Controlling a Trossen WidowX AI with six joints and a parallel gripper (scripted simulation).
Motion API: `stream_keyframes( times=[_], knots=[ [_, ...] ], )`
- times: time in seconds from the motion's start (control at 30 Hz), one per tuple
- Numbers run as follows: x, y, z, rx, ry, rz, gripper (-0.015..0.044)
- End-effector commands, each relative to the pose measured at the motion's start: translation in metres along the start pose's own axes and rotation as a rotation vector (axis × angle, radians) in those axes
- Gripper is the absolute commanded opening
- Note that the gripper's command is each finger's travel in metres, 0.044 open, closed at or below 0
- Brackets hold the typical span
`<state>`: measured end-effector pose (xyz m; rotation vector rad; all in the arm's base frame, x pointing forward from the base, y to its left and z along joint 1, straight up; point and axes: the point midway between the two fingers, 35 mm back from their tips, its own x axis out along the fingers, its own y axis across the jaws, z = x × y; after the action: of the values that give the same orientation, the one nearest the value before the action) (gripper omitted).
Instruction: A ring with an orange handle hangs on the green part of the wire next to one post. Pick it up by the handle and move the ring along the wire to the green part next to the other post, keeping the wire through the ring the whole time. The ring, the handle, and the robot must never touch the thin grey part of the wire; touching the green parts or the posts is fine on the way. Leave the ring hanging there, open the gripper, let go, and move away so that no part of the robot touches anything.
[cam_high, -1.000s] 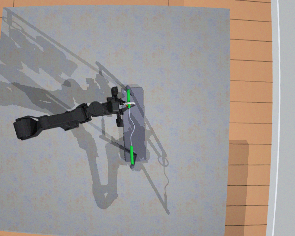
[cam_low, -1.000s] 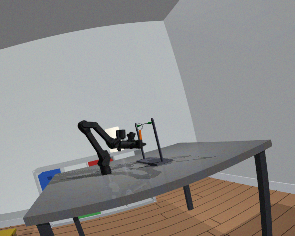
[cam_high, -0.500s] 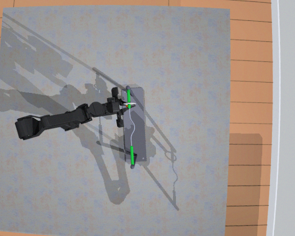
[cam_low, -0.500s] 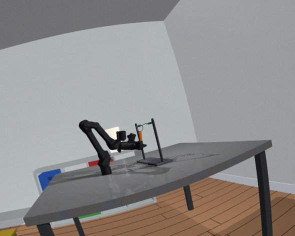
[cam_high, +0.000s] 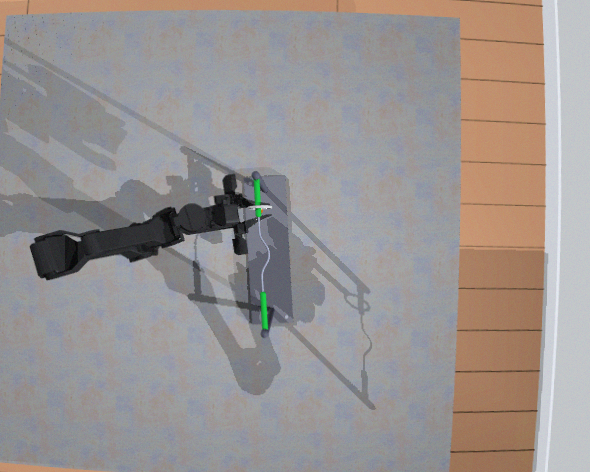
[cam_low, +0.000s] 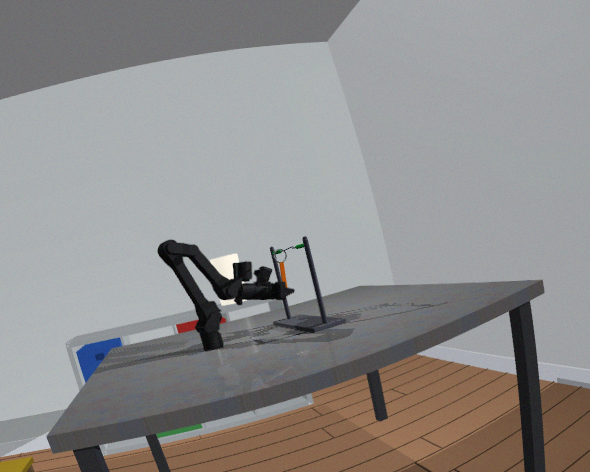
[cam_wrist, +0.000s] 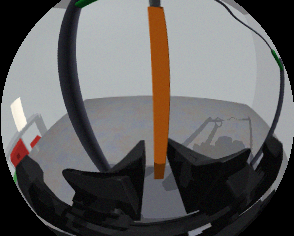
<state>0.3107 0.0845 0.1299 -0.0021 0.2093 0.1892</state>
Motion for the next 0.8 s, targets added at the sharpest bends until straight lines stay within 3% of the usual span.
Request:
stream_keyframes(
  times=[0.0,0.77],
  knots=[
    [-0.002,0.000,0.000,0.000,0.001,-0.001,0.0160],
    [-0.039,0.000,0.002,0.003,0.002,-0.005,0.0160]
  ],
)
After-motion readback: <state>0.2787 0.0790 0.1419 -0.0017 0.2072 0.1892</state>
